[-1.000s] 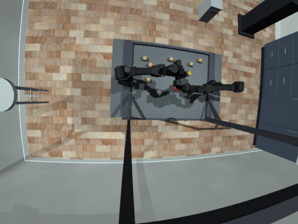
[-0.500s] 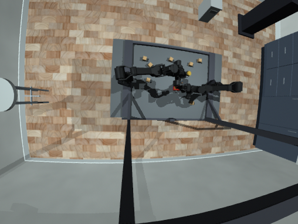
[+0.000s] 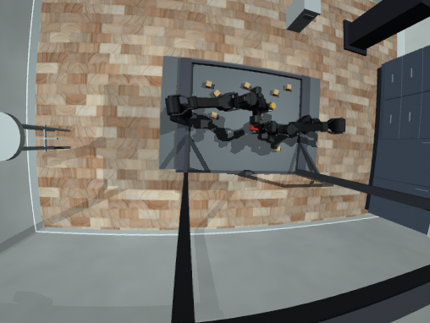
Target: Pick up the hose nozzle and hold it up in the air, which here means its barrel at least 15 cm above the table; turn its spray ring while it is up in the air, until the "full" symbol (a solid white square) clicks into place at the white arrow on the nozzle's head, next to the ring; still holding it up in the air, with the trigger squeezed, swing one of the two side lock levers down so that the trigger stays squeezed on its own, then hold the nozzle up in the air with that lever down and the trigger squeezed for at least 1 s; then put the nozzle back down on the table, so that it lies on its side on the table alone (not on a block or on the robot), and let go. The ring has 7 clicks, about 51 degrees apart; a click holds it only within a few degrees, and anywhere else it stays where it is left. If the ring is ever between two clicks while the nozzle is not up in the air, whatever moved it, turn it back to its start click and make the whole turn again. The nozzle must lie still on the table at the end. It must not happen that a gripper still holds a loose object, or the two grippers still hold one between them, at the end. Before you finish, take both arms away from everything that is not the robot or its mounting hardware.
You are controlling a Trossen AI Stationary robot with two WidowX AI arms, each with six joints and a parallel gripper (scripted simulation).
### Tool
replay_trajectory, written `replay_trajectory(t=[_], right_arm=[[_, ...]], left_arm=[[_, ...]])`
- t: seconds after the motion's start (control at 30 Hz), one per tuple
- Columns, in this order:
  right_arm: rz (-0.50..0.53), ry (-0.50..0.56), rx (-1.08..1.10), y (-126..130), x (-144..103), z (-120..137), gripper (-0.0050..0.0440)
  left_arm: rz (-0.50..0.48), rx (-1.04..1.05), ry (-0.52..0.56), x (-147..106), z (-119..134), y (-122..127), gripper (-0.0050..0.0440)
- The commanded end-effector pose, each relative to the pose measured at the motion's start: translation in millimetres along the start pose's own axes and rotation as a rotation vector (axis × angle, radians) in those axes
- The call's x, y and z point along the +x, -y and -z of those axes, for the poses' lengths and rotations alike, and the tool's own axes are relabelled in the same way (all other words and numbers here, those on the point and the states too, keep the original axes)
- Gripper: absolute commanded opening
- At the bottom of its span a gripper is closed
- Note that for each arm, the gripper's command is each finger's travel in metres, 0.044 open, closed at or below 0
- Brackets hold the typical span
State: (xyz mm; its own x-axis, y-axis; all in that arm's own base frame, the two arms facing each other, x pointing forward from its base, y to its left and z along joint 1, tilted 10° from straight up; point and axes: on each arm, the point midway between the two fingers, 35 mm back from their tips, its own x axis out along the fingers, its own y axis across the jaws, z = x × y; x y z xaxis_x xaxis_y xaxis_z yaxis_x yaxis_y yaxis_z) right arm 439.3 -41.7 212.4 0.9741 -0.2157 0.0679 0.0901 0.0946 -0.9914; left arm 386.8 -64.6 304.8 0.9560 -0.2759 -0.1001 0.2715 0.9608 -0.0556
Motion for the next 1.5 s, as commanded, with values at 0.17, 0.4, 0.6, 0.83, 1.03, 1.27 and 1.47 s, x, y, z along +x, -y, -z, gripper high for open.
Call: replay_trajectory(t=[0.17,0.4,0.6,0.83,1.03,1.27,1.47], right_arm=[[0.087,0.0,-0.001,3.4,1.6,-0.4,0.0408],[0.087,0.0,-0.001,3.4,1.6,-0.4,0.0408],[0.087,-0.001,-0.001,3.4,1.6,-0.4,0.0408],[0.087,-0.001,-0.001,2.9,-5.1,-0.4,0.0408],[0.088,-0.001,0.0,2.5,-19.1,-0.3,0.0408],[0.091,0.0,0.0,2.9,-32.5,-0.5,0.0408],[0.093,0.0,0.001,2.2,-49.6,-0.5,0.0408]], left_arm=[[-0.002,0.007,0.06,-5.6,-22.3,1.1,0.0173],[-0.002,0.007,0.06,-5.6,-22.3,1.1,0.0173],[-0.002,0.007,0.06,-5.6,-22.3,1.1,0.0173],[-0.002,0.007,0.06,-5.6,-22.3,1.1,0.0173],[-0.002,0.007,0.06,-5.6,-22.3,1.1,0.0173],[-0.002,0.007,0.06,-5.6,-22.3,1.1,0.0173],[-0.002,0.007,0.06,-5.6,-22.3,1.1,0.0173]])
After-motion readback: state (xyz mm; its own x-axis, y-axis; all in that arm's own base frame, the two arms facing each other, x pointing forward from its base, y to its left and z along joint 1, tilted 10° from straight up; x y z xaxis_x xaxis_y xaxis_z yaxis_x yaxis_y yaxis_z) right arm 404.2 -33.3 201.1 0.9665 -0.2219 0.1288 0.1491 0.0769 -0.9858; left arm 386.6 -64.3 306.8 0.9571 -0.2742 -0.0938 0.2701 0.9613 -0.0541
